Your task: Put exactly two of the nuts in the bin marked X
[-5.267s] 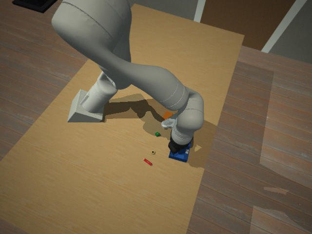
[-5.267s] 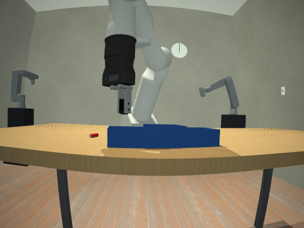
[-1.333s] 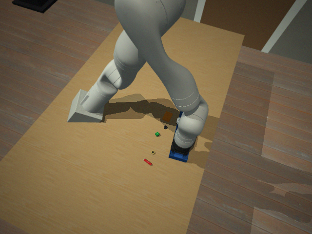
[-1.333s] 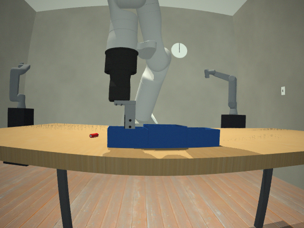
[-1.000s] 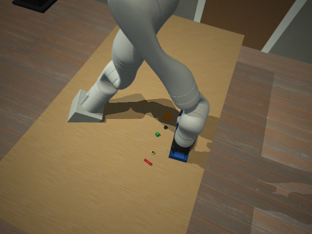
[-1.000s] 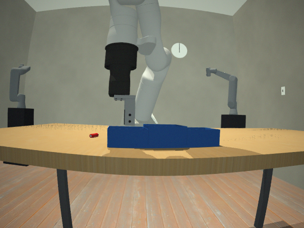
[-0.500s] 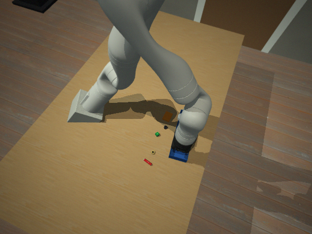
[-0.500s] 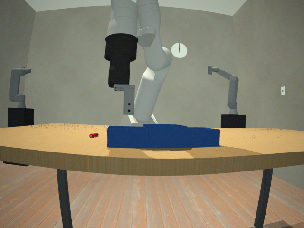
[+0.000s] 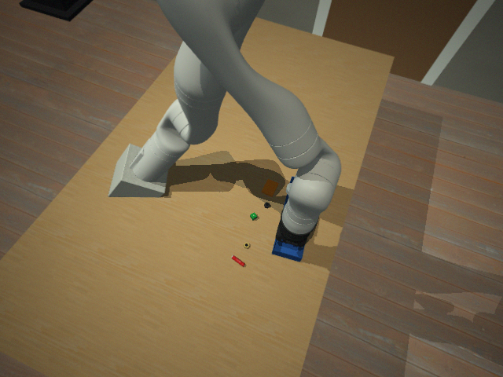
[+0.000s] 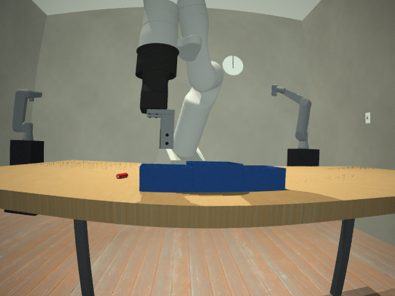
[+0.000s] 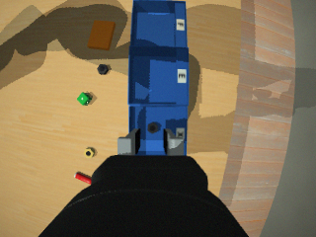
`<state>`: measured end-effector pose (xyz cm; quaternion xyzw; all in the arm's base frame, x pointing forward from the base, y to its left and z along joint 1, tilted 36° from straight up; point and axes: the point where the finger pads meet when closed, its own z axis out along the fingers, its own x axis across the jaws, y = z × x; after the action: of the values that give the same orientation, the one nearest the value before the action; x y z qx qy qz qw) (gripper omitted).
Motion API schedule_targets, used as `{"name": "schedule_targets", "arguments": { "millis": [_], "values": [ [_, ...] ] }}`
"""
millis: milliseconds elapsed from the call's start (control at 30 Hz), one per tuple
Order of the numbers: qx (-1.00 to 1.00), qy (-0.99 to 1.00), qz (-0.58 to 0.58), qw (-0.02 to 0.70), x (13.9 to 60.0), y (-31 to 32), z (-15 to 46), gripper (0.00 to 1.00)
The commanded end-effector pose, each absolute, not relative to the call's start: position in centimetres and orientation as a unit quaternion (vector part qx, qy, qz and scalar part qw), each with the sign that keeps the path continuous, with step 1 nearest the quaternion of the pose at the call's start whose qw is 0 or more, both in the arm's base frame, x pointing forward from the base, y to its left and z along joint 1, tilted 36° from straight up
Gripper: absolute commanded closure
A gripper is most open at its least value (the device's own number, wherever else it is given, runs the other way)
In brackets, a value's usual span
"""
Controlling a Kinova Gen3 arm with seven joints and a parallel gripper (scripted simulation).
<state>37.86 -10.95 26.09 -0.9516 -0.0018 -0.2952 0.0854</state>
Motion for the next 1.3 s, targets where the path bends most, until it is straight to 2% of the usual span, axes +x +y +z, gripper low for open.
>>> {"name": "schedule_targets", "arguments": {
  "millis": [0,1067,1267],
  "values": [
    [-0.951,0.000,-0.296,0.086,37.9,-11.0,26.2,0.36],
    [-0.951,0.000,-0.296,0.086,37.9,-11.2,26.2,0.36],
    [-0.945,-0.101,-0.306,0.053,36.0,-8.6,25.5,0.36]
  ]
}}
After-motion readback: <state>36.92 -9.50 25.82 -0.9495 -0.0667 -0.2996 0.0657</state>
